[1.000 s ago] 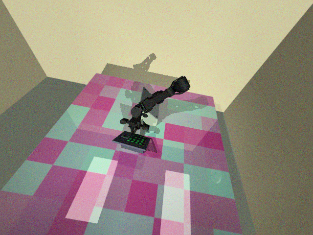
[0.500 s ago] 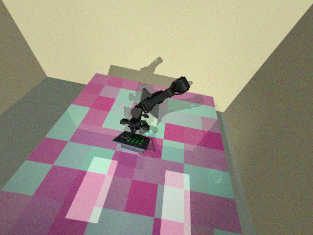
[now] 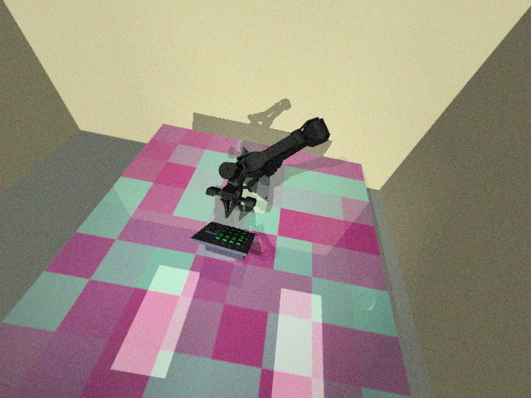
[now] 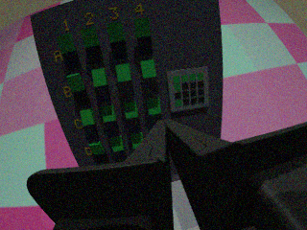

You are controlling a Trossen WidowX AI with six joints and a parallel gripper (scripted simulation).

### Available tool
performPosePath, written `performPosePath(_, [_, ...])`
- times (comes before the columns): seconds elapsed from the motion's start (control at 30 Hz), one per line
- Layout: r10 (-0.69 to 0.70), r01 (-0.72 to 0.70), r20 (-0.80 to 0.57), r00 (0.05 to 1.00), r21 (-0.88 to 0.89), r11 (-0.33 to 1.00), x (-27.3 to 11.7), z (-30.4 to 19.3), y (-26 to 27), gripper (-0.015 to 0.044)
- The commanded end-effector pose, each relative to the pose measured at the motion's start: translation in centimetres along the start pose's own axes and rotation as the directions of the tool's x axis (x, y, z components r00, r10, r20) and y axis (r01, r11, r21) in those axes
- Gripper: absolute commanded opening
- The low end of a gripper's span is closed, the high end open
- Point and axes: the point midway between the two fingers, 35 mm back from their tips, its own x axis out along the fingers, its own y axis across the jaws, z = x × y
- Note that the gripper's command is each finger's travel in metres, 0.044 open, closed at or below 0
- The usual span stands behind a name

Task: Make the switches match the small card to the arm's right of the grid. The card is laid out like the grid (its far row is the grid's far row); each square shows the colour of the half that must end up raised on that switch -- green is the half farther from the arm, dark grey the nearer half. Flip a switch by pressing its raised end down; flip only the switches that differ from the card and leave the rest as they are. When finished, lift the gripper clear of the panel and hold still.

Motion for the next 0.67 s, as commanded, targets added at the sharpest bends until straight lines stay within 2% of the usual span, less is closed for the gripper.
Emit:
performPosePath(0.0, [0.007, -0.007, -0.003, 1.000, 0.000, 1.000, -0.7, -0.4, 0.2, 0.0000])
performPosePath(0.23, [0.009, -0.009, -0.003, 1.000, 0.002, 1.000, -1.4, 0.7, 3.9, 0.0000])
performPosePath(0.63, [0.009, -0.009, -0.003, 1.000, 0.002, 1.000, -1.4, 0.7, 4.0, 0.0000])
